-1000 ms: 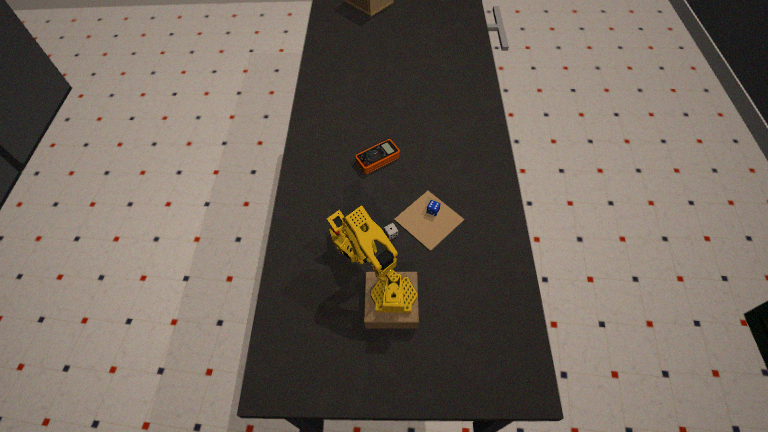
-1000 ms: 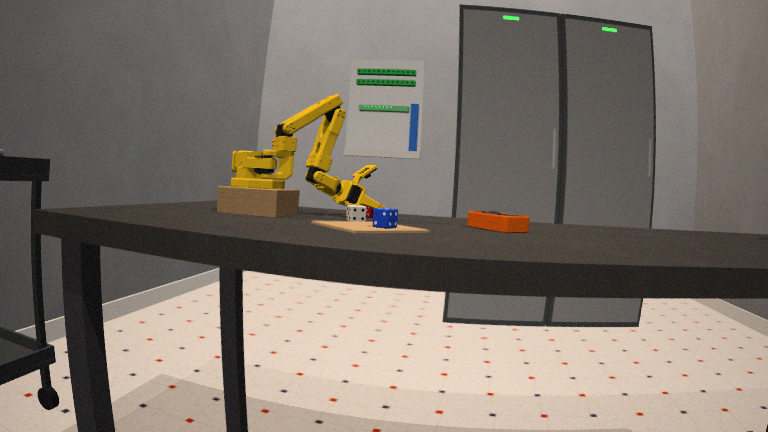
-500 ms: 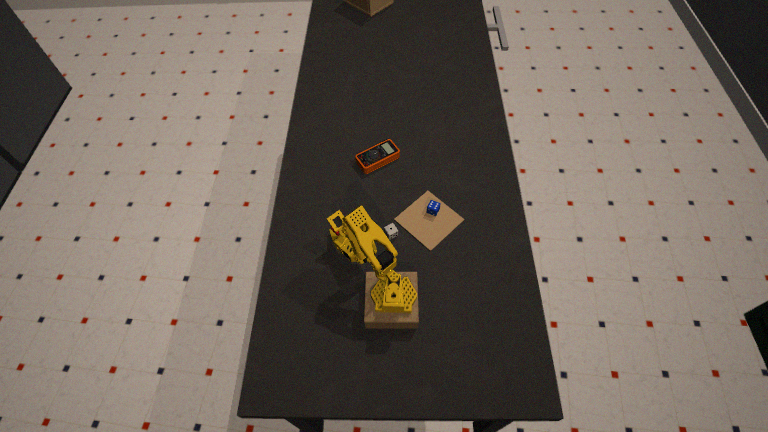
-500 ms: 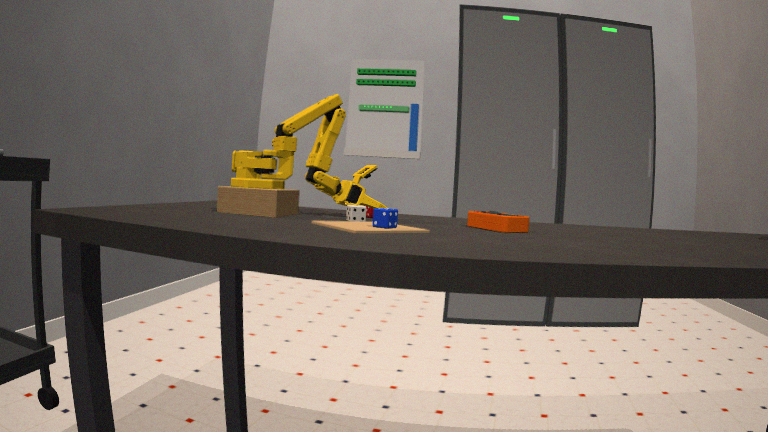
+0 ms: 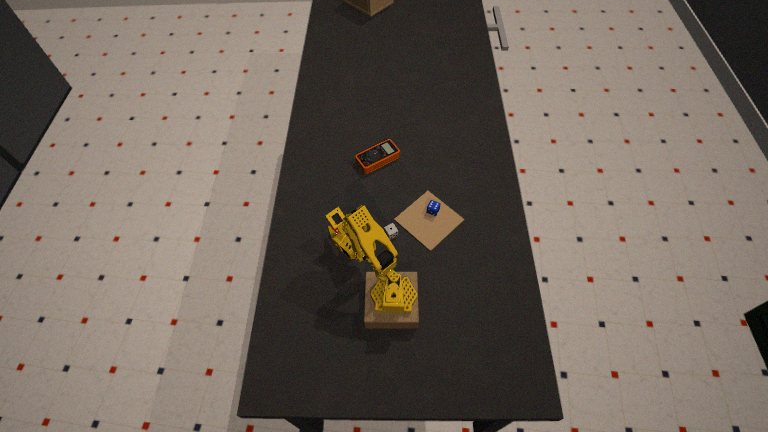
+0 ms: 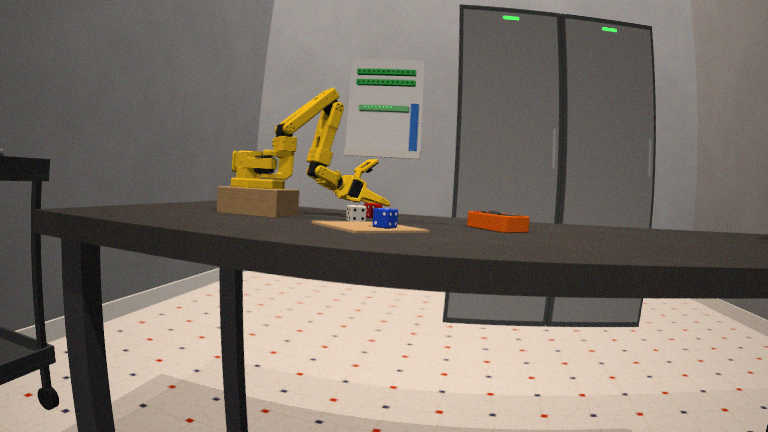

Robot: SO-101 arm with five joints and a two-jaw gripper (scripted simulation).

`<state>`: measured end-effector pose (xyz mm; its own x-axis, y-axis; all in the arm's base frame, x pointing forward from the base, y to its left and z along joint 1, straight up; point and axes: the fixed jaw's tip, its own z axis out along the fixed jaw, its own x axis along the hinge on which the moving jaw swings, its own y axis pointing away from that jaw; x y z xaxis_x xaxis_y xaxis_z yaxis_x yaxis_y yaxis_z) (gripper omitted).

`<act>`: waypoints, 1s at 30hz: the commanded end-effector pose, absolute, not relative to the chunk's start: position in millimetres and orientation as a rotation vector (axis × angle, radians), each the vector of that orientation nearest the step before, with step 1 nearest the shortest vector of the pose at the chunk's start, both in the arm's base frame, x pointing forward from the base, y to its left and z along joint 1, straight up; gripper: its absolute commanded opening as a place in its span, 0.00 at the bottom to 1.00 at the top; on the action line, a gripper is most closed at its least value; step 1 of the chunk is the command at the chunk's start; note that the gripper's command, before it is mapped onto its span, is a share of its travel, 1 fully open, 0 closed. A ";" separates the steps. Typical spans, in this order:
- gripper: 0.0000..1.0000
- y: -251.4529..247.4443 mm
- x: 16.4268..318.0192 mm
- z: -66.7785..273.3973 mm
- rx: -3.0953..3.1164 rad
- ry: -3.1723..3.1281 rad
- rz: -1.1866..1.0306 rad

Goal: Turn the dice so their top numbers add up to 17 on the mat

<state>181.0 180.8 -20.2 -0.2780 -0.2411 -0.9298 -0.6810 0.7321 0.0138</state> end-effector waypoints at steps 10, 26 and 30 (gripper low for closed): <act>0.36 181.6 178.8 11.2 -0.733 1.849 0.505; 0.36 180.6 177.8 16.6 -0.733 1.849 0.505; 0.36 180.6 177.8 16.6 -0.733 1.849 0.505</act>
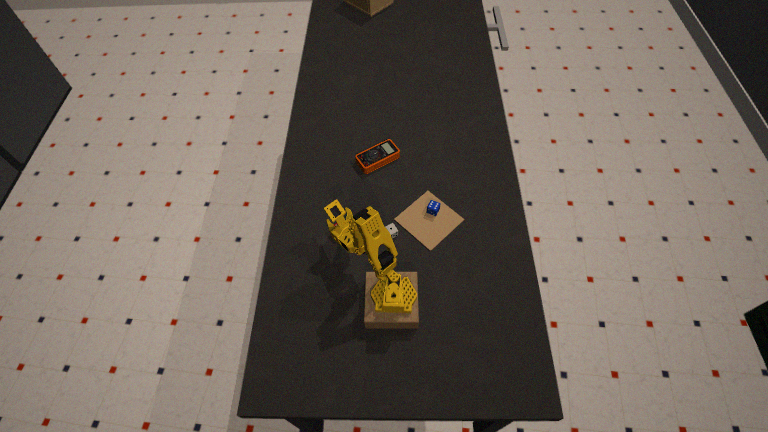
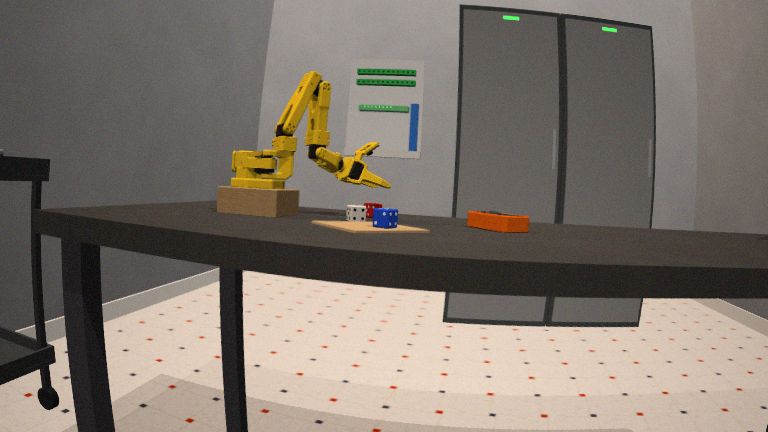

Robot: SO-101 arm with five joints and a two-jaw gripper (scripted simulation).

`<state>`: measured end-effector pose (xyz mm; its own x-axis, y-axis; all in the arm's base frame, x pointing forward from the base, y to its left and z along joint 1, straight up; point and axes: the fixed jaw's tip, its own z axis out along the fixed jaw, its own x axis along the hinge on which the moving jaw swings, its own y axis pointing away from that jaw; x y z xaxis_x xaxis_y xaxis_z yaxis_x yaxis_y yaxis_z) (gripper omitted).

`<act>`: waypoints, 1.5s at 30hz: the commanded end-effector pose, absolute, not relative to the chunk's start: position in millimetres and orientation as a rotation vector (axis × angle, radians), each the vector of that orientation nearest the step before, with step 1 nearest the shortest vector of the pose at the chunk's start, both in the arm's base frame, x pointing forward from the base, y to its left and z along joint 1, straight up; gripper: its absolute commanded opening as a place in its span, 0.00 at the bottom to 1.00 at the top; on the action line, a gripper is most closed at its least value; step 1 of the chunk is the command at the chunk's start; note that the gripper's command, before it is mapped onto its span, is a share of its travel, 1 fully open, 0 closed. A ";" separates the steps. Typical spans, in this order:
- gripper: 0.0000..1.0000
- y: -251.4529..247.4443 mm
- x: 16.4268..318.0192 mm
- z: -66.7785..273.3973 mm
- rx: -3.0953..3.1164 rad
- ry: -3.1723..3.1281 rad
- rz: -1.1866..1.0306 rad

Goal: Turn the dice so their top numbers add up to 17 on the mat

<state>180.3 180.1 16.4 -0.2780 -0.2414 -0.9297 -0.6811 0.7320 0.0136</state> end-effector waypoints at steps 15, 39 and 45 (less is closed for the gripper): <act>0.36 184.6 182.0 30.3 -0.710 1.792 0.522; 0.35 195.6 193.5 136.0 -0.547 1.381 0.628; 0.35 195.7 193.6 135.9 -0.547 1.382 0.627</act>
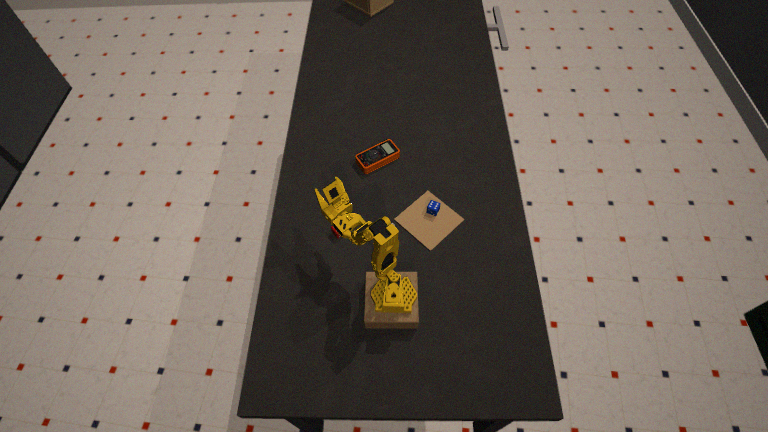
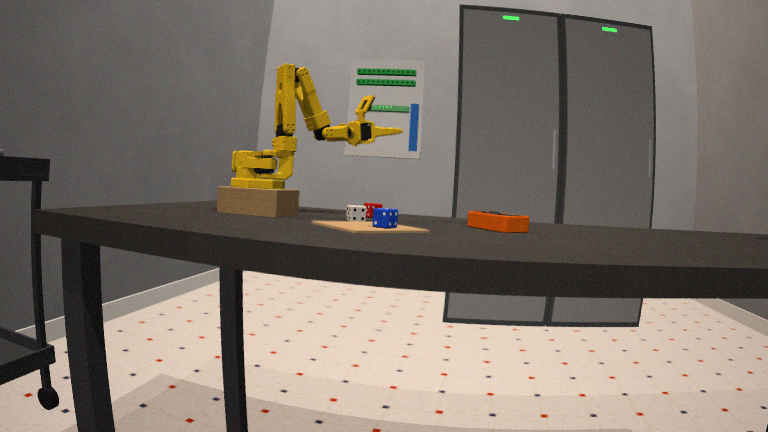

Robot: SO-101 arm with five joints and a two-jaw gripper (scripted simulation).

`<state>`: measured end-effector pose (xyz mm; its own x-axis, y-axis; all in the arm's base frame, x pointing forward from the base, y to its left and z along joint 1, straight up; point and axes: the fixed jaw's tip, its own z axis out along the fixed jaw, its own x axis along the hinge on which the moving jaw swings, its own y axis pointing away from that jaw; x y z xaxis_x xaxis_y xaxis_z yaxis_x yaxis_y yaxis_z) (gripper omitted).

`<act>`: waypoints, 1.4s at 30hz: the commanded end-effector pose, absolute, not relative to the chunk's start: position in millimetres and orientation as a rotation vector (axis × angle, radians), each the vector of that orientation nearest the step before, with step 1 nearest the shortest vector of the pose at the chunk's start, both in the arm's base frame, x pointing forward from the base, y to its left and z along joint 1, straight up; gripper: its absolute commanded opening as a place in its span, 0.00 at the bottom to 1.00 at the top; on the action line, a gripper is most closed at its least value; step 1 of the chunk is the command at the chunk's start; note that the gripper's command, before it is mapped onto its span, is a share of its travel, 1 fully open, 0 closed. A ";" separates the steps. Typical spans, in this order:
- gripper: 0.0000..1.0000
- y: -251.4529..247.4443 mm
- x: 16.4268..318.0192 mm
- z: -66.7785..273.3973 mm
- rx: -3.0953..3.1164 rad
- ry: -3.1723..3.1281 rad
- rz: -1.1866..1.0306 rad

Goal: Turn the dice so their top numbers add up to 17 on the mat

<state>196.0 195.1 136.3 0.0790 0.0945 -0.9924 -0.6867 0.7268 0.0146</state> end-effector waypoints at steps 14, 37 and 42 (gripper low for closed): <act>0.35 201.3 198.7 131.8 -0.566 1.429 0.621; 0.35 228.7 220.8 111.2 -0.695 1.759 0.556; 0.35 232.8 222.7 107.8 -0.739 1.871 0.527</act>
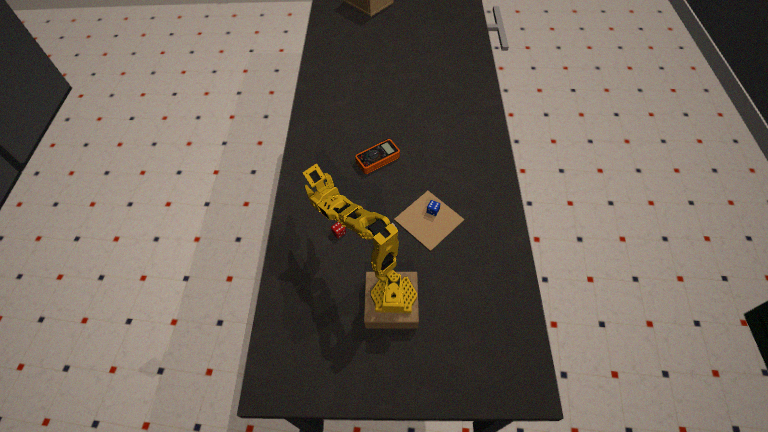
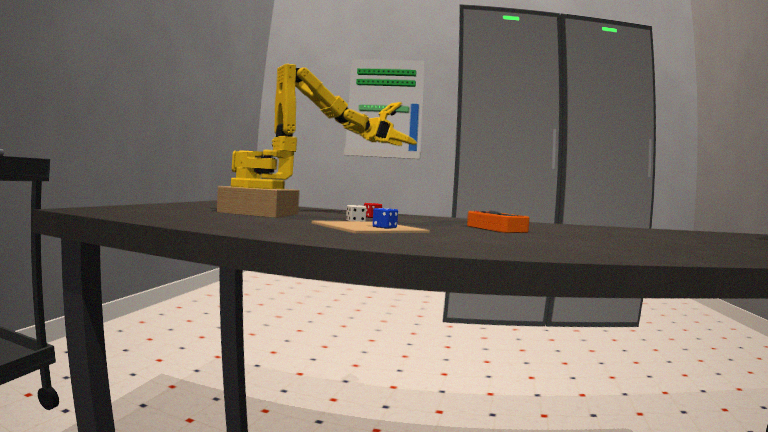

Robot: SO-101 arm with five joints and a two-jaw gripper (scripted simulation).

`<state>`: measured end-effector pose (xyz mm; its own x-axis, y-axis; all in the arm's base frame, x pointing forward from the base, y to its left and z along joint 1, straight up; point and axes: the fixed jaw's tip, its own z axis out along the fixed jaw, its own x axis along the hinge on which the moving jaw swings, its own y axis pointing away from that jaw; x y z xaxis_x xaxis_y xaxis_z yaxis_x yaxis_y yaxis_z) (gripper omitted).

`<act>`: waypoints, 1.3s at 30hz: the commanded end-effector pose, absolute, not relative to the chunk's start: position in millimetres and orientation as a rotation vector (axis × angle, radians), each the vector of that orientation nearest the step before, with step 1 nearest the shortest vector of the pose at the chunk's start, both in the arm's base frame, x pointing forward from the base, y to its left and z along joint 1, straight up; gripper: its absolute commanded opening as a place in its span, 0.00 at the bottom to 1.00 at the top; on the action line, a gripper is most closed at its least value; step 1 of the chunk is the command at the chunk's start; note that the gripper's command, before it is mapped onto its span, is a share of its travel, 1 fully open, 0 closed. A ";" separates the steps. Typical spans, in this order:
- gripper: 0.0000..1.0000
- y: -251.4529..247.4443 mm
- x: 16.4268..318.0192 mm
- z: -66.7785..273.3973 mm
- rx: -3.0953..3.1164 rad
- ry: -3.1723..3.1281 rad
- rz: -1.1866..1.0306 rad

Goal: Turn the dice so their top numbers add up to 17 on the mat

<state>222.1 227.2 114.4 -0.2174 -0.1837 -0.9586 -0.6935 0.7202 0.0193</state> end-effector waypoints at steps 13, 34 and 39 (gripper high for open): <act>0.35 231.3 216.4 107.1 -0.836 2.121 0.448; 0.35 209.4 189.7 118.6 -0.954 2.425 0.320; 0.35 206.8 186.7 120.1 -0.963 2.449 0.308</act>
<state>189.6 206.0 122.4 -0.6197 -0.5649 -0.5449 -0.6862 0.7269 0.0267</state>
